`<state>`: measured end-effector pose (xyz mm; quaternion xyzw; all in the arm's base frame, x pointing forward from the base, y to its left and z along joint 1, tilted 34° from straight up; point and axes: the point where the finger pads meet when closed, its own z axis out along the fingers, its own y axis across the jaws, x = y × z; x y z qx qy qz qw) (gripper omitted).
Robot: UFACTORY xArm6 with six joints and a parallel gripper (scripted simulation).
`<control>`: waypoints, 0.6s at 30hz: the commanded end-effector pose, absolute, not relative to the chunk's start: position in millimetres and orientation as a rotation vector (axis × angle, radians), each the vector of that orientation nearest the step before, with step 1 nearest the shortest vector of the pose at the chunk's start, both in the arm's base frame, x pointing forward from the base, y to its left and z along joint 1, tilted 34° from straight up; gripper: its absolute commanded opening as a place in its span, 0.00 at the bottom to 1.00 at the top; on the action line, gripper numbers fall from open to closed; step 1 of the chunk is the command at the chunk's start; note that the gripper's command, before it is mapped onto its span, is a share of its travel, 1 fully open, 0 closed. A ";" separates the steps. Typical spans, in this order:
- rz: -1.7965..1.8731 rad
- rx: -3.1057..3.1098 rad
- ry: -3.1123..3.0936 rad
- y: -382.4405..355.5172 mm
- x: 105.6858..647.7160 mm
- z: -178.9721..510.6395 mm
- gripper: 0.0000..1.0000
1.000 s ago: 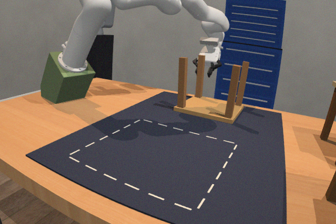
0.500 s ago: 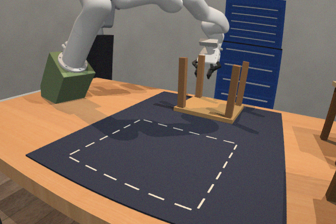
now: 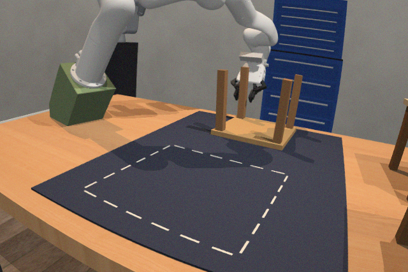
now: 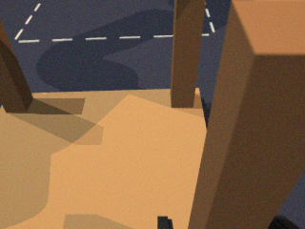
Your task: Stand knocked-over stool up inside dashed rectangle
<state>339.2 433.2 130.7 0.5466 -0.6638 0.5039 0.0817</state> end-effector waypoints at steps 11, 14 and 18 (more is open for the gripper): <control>1.505 1.639 -1.989 416.4 349.7 120.8 0.56; 1.505 1.639 -1.989 415.6 350.2 120.4 0.56; 1.505 1.639 -1.989 415.6 350.2 120.3 0.31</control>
